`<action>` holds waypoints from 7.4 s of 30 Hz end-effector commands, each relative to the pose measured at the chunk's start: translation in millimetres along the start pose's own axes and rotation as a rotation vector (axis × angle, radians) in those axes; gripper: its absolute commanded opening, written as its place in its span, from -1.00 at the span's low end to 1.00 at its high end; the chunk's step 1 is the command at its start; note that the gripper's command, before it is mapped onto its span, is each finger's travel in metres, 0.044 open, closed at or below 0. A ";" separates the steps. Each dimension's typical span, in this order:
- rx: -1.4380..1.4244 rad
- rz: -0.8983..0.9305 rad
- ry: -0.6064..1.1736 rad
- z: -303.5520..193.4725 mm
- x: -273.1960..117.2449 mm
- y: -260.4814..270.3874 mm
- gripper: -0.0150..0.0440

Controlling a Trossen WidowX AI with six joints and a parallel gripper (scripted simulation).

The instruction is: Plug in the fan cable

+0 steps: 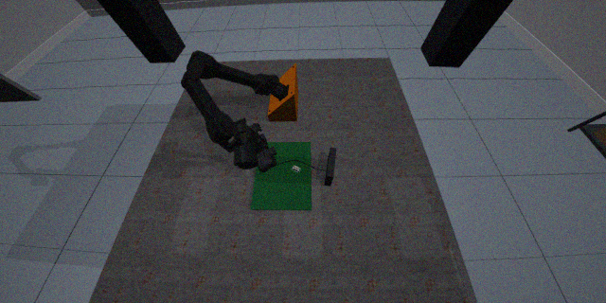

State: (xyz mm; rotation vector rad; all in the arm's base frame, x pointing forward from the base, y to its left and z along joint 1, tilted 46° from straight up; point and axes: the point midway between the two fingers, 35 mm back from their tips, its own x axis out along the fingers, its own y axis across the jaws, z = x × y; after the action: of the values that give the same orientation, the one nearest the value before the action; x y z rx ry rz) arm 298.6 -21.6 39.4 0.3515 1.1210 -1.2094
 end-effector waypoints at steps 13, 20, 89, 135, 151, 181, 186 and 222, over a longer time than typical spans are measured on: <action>-0.348 -0.005 -0.052 3.6 -9.4 16.3 -0.49; -0.587 -0.023 -0.088 5.8 -10.1 27.1 -0.49; -1.517 0.110 -0.162 -1.9 30.6 80.9 -0.49; -1.477 0.493 -0.288 -5.8 62.5 93.0 -0.49; -1.465 0.608 -0.376 -3.6 65.9 93.9 -0.49; -1.448 0.786 -0.598 3.8 62.4 88.2 -0.49; -1.445 0.810 -0.642 5.2 60.6 86.1 -0.49; -1.437 0.921 -0.993 13.9 39.4 61.5 -0.49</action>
State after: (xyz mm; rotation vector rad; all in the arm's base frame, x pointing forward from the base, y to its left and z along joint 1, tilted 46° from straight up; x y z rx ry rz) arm 360.7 -31.5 -9.0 -0.7171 0.5685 0.4066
